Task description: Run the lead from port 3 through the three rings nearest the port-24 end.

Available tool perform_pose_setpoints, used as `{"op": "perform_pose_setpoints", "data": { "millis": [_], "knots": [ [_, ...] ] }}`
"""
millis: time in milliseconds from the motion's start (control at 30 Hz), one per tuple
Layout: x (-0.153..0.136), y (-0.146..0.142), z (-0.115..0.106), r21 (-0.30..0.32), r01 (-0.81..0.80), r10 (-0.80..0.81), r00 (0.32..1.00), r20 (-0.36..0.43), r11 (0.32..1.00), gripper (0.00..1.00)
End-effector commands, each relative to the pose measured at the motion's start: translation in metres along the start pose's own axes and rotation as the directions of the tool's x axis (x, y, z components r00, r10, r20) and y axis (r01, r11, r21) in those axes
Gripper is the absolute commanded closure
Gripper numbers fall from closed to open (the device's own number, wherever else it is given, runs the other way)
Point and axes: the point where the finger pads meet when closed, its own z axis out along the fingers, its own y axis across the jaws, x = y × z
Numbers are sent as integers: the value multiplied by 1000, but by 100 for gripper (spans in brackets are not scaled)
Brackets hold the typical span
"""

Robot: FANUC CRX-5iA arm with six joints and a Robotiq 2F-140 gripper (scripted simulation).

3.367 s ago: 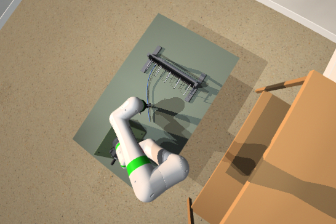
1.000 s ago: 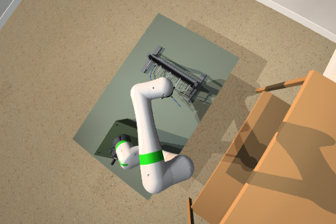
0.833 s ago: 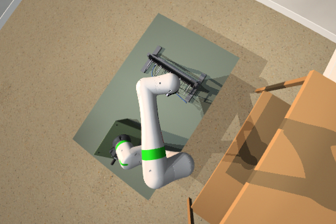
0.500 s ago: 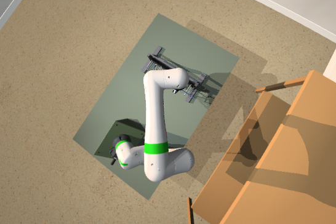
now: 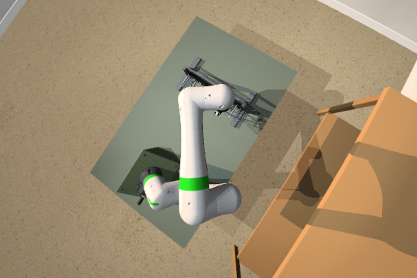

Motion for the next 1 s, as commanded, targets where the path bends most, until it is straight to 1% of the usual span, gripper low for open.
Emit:
{"op": "perform_pose_setpoints", "data": {
  "millis": [0,967],
  "knots": [
    [-4,1,-2,-4,-3,3,1000,6,1000,100],
    [-9,3,-2,-4,2,-2,1000,6,1000,100]
  ]
}}
